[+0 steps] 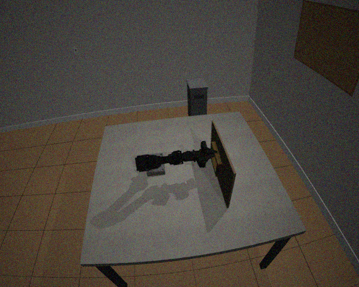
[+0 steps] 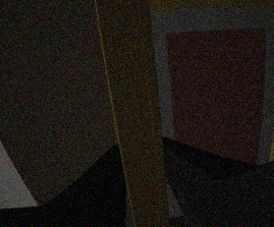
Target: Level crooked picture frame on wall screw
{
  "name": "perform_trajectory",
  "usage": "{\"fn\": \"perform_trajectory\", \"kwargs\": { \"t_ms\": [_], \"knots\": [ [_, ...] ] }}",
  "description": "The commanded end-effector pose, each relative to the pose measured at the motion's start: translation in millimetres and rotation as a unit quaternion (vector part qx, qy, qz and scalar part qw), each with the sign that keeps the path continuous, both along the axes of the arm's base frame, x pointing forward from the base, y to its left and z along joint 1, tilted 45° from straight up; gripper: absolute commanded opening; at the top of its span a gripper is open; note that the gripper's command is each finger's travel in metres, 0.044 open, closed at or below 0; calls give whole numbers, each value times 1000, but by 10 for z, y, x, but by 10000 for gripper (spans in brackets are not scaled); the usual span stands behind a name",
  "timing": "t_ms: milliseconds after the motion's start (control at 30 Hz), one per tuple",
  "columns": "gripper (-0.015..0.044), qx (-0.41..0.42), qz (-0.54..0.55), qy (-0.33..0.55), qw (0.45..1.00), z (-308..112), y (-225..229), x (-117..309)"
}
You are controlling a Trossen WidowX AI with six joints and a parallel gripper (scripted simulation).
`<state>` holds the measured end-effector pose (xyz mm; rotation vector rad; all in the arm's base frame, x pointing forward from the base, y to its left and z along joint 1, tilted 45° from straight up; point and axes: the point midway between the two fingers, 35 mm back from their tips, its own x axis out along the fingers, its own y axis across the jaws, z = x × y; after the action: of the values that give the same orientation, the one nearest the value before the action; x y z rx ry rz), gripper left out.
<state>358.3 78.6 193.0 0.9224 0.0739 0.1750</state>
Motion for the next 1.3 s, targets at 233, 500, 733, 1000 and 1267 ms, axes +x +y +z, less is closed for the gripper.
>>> {"fn": "perform_trajectory", "kwargs": {
  "t_ms": [233, 500, 733, 1000, 1267],
  "knots": [
    [0, -31, 0, -6, 1000, -7, -6, 2],
    [0, -49, -1, -9, 999, -14, -9, 3],
    [0, -67, -1, -13, 998, -19, -12, 4],
    [79, -69, -1, -13, 997, -21, -12, 6],
    [260, -69, -1, -13, 997, -21, -12, 6]
  ]
}}
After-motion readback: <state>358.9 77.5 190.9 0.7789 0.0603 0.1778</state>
